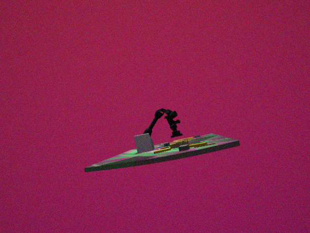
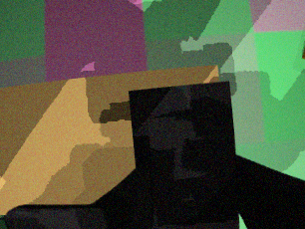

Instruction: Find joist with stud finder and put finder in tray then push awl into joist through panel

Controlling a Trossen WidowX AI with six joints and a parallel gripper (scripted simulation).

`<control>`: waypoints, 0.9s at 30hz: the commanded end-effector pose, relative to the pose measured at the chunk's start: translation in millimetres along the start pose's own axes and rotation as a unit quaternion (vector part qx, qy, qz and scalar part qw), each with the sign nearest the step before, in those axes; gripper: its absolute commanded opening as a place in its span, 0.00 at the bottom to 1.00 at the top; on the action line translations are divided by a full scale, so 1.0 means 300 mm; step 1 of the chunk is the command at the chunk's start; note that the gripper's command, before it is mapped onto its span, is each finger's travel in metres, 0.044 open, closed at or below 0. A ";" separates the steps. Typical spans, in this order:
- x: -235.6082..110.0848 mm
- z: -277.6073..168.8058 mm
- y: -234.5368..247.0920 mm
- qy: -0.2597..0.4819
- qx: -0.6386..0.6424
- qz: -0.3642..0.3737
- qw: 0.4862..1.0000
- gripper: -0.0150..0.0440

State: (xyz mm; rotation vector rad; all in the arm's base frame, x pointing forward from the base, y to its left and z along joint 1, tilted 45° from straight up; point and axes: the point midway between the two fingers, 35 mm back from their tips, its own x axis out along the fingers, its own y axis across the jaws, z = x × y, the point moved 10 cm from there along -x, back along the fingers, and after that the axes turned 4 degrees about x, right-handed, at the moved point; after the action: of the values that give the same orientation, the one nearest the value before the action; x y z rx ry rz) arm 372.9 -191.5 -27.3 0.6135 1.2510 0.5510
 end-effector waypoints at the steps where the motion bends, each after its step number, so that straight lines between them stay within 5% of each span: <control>1: 0.035 -0.014 -0.003 0.002 0.005 0.005 1.000 0.25; 27: 0.171 -0.056 -0.001 0.002 0.005 0.007 1.000 0.25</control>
State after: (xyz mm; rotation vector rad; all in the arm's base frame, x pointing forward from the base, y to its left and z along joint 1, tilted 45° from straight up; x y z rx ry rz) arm 369.8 -158.1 -62.3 0.6183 1.2536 0.5547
